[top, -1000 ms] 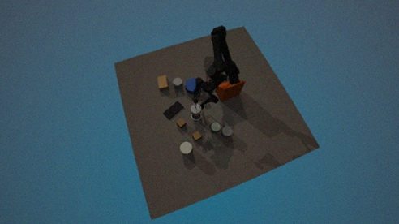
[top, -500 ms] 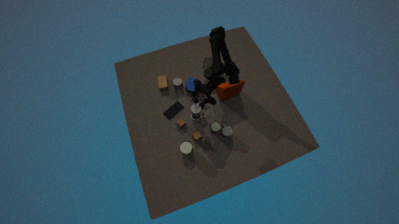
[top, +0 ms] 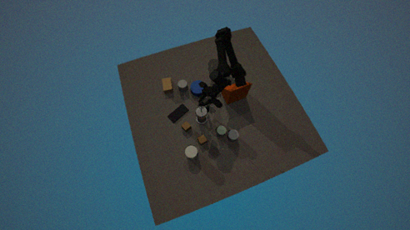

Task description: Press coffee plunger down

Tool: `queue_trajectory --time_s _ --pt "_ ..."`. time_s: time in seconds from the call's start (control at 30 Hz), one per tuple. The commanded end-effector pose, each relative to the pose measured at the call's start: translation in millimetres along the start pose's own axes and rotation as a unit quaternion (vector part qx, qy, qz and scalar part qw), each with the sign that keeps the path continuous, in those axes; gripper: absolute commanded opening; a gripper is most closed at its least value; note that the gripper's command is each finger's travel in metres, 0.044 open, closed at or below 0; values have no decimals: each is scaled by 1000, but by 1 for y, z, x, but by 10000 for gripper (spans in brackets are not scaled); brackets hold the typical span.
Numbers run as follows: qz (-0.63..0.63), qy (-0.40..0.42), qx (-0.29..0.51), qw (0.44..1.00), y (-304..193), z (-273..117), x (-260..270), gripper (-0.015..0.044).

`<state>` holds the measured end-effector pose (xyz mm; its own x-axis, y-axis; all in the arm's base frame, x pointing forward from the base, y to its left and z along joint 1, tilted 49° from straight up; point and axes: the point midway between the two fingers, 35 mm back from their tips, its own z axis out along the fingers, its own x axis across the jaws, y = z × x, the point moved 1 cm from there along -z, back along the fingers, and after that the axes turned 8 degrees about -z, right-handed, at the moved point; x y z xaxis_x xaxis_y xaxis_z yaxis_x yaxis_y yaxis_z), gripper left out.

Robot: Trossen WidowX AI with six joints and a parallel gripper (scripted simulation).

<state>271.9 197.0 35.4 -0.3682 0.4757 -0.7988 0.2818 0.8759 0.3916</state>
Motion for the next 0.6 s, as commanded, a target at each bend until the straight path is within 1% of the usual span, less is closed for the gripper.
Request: queue_trajectory --time_s 0.0,0.57 --pt "0 0 -1 1000 1 0 0 124" --pt "1 2 1 1000 -16 16 6 124"
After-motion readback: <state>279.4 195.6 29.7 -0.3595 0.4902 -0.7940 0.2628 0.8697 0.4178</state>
